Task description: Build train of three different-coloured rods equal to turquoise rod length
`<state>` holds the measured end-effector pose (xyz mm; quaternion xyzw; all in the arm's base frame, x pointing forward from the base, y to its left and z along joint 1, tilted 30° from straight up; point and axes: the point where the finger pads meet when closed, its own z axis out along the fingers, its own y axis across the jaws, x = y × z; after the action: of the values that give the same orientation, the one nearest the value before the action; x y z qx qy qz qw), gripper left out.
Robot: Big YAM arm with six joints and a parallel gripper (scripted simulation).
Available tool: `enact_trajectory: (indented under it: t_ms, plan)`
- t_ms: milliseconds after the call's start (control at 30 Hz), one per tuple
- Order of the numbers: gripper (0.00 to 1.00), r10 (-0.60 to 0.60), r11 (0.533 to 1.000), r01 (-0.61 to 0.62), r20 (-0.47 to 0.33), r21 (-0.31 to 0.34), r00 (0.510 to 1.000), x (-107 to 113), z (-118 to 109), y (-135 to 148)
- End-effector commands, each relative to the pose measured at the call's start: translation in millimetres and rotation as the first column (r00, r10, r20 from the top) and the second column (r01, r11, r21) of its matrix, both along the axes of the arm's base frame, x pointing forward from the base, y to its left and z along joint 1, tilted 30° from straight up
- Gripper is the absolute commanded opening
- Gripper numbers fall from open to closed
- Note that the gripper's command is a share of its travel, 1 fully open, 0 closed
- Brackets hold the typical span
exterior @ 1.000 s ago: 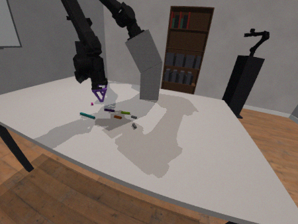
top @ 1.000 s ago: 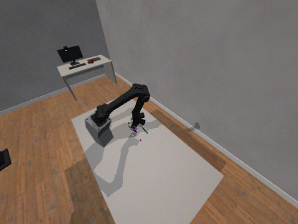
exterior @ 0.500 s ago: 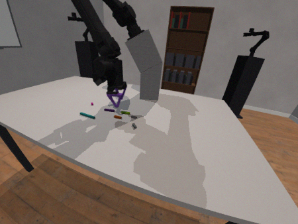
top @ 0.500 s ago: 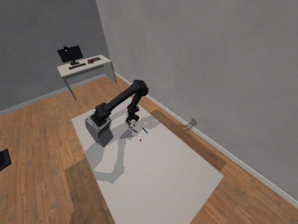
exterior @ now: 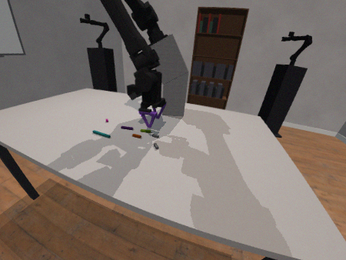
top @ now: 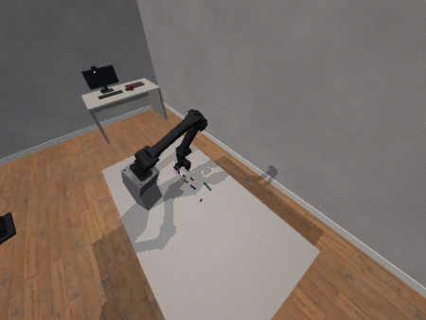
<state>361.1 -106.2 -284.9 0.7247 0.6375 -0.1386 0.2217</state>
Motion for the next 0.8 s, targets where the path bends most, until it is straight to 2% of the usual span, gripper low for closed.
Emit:
enact_trajectory:
  t_ms: [0,67,100,133,267,767]
  plan:
    - [1.0,-0.094,0.996,0.093,0.039,0.005,0.995,-6,-8,10]
    - [1.0,-0.13,0.992,0.13,0.046,0.006,0.99,-8,-6,0]
    - [1.0,-0.13,0.992,0.13,0.069,0.008,0.989,1,2,-1]
    - [0.23,-0.13,0.992,0.13,0.076,0.009,0.989,4,3,-1]
    - [0.23,-0.13,0.992,0.13,0.065,0.01,0.989,-2,0,0]
    - [0.23,-0.126,0.992,0.126,0.062,0.009,0.99,-2,0,0]
